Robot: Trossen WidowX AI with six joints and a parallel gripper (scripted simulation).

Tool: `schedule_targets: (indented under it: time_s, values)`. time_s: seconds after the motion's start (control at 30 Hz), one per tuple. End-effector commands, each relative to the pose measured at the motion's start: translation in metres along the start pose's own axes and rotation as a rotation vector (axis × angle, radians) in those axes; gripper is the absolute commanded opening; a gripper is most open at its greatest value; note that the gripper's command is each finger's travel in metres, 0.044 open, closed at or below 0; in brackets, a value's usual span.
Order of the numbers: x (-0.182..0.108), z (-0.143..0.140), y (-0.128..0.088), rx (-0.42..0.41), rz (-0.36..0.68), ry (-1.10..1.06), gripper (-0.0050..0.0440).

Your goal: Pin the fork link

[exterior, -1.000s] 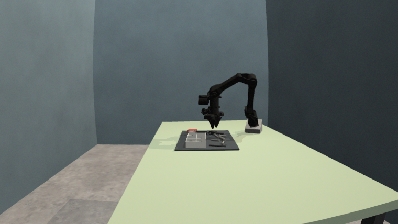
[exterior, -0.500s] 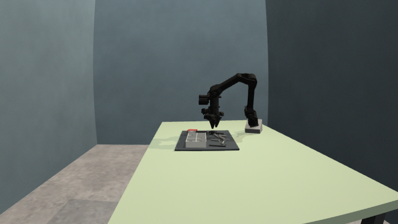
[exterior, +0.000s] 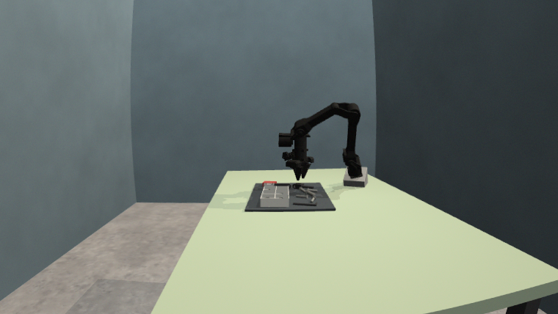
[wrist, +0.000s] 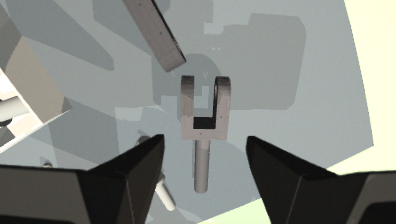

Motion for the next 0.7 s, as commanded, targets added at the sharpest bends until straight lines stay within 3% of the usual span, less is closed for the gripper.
schedule_targets:
  time_s: [0.0, 0.67]
  values:
    - [0.0, 0.001, -0.003, 0.01, -0.013, -0.009, 0.025]
    - [0.0, 0.0, 0.012, -0.001, -0.001, 0.001, 0.025]
Point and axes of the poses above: the point midway between the two fingers, 35 mm back from their tips, its own y axis out along the fingers, its own z axis across the jaws, x = y × z, the point moved 5 cm from there along -y, back along the fingers, and after that the axes turned 1 degree about -y, right-handed, at the moved point
